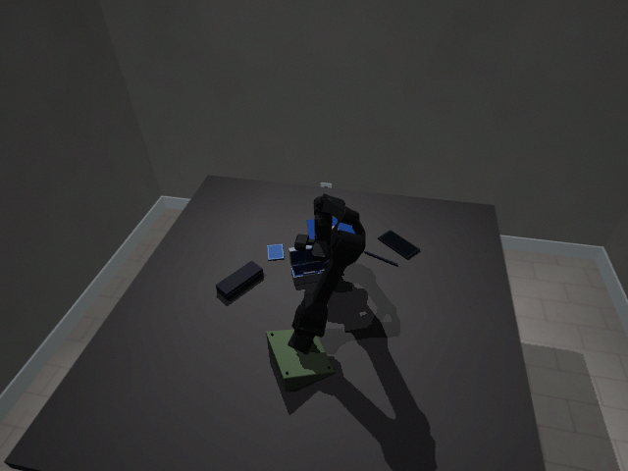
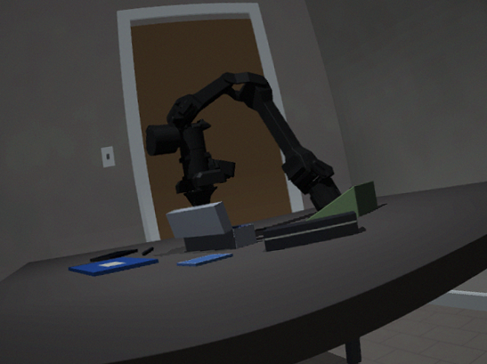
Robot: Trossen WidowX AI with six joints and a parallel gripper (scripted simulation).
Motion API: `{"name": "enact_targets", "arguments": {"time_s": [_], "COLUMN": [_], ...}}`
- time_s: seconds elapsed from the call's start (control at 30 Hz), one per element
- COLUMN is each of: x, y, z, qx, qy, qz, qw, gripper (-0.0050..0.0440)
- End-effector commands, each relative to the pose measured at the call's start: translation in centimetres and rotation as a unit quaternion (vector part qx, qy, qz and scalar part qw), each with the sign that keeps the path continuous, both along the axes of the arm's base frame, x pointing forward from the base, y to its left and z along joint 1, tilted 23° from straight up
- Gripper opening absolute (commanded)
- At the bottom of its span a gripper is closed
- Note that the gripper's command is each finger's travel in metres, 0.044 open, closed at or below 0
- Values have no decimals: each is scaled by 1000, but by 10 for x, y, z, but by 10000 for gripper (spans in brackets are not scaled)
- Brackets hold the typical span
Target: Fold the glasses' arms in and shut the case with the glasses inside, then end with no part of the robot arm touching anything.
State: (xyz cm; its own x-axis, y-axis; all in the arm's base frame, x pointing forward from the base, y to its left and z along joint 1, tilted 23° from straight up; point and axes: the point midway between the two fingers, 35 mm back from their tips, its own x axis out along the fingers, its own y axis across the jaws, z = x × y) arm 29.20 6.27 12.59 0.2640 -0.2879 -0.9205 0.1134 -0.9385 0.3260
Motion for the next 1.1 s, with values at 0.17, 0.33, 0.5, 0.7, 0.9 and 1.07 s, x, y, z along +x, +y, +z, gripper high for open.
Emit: {"name": "enact_targets", "arguments": {"time_s": [0.17,0.33,0.5,0.7,0.9,1.07], "x": [-2,-3,-2,2,4,5], "y": [1,2,1,-4,-7,-9], "z": [-13,-19,-18,-15,-14,-13], "qx": [-4,-4,-4,-4,-4,-4], "qy": [4,4,4,4,4,4], "qz": [3,3,3,3,3,3], "qw": [1000,1000,1000,1000,1000,1000], "gripper": [0,0,0,0,0,0]}}
